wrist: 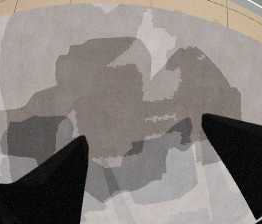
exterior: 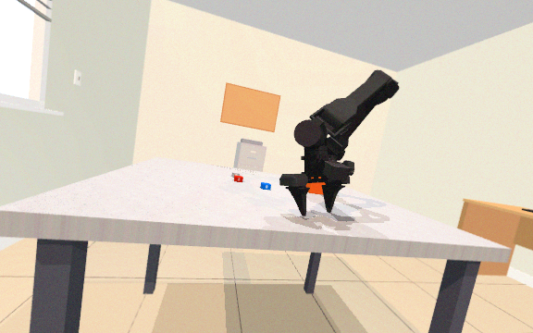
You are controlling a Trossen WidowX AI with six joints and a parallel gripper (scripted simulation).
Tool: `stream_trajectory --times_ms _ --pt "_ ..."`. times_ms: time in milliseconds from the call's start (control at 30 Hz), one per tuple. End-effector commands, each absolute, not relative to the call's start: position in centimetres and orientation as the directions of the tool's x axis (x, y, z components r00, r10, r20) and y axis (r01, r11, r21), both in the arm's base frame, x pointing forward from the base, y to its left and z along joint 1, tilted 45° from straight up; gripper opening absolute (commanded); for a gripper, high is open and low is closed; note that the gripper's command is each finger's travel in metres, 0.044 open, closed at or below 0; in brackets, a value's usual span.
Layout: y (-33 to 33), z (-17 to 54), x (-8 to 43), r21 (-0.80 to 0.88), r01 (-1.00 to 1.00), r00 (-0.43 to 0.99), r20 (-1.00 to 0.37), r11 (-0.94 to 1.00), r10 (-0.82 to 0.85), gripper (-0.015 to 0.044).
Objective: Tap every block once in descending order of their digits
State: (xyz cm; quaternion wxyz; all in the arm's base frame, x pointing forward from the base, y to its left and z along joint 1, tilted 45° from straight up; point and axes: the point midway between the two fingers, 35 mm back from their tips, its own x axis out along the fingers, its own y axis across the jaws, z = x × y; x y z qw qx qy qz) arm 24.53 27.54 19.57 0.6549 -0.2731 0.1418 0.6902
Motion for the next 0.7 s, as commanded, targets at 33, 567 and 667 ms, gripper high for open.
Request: stream_trajectory --times_ms 33,567,667 --pt "21.1 15.4 28.1 0.088 -0.982 0.072 -0.646 0.168 0.76 0.04" --pt "0.7 6.7 27.1 0.655 -0.144 0.12 -0.733 0.742 0.67 0.04" --pt "-1.6 6.0 25.7 0.69 0.04 0.127 -0.721 0.723 0.681 0.04"
